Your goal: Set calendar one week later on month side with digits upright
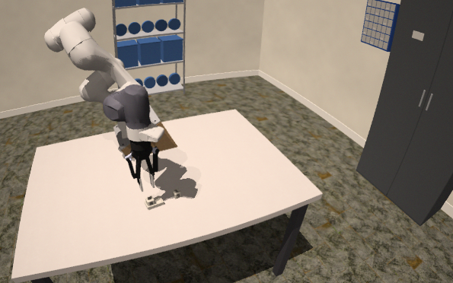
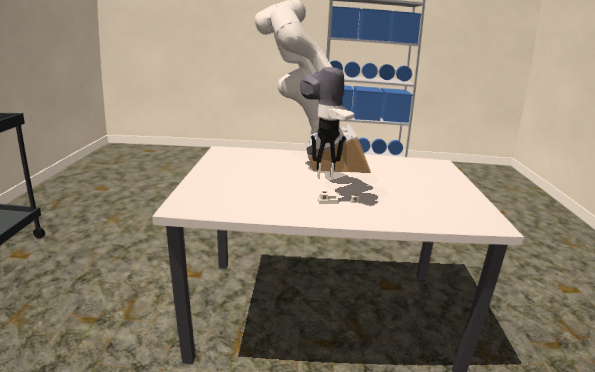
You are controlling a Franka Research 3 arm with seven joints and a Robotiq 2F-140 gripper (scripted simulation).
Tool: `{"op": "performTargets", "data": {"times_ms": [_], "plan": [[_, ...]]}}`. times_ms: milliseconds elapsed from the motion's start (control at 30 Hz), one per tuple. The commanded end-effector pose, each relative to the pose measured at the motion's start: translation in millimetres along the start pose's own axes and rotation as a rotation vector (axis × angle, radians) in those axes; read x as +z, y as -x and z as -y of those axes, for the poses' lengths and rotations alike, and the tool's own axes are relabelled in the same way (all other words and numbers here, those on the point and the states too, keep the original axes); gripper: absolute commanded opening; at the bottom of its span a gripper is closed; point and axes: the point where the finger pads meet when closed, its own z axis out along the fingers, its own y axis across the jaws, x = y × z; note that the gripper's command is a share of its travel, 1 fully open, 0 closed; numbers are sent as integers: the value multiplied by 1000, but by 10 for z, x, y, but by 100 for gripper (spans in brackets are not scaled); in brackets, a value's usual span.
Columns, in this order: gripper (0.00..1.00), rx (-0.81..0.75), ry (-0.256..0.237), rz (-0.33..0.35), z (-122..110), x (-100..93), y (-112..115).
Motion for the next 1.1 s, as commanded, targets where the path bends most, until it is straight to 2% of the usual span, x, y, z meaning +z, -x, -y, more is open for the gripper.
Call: {"op": "performTargets", "data": {"times_ms": [0, 567, 1067], "plan": [[28, -11, -4, -4, 9, -12, -10], [28, -11, -4, -4, 9, 7, -11], [28, -11, -5, -4, 10, 159, -13]]}}
